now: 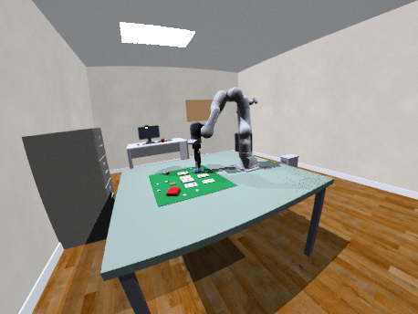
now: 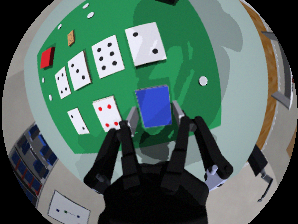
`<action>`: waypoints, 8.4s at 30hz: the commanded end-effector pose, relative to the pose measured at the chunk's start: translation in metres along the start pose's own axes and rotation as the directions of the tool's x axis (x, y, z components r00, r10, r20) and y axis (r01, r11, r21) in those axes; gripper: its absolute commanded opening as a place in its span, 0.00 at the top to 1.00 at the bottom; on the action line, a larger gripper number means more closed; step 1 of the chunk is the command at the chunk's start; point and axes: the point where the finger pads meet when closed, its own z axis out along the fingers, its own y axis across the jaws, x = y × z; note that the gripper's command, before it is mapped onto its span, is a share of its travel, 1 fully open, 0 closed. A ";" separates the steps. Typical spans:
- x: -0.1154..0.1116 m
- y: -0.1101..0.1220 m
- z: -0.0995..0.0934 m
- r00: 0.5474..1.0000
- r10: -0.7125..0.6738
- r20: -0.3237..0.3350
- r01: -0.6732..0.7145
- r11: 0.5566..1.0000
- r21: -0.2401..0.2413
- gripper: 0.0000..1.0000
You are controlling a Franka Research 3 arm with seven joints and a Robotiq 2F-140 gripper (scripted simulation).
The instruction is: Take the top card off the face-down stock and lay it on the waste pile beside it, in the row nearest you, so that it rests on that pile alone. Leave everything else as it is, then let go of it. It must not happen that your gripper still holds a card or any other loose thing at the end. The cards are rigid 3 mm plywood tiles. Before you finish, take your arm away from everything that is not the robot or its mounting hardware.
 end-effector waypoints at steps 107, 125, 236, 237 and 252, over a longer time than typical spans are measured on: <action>-0.002 0.001 0.006 1.000 0.004 0.000 -0.004 1.000 -0.001 0.57; -0.002 0.001 0.006 1.000 0.004 0.000 -0.004 1.000 -0.001 0.57; -0.004 -0.045 -0.034 1.000 -0.020 0.000 0.020 1.000 -0.001 0.57; -0.004 -0.051 -0.034 1.000 -0.023 0.000 0.023 1.000 -0.001 0.57; -0.006 -0.115 -0.034 0.999 -0.054 0.000 0.054 0.999 -0.001 0.57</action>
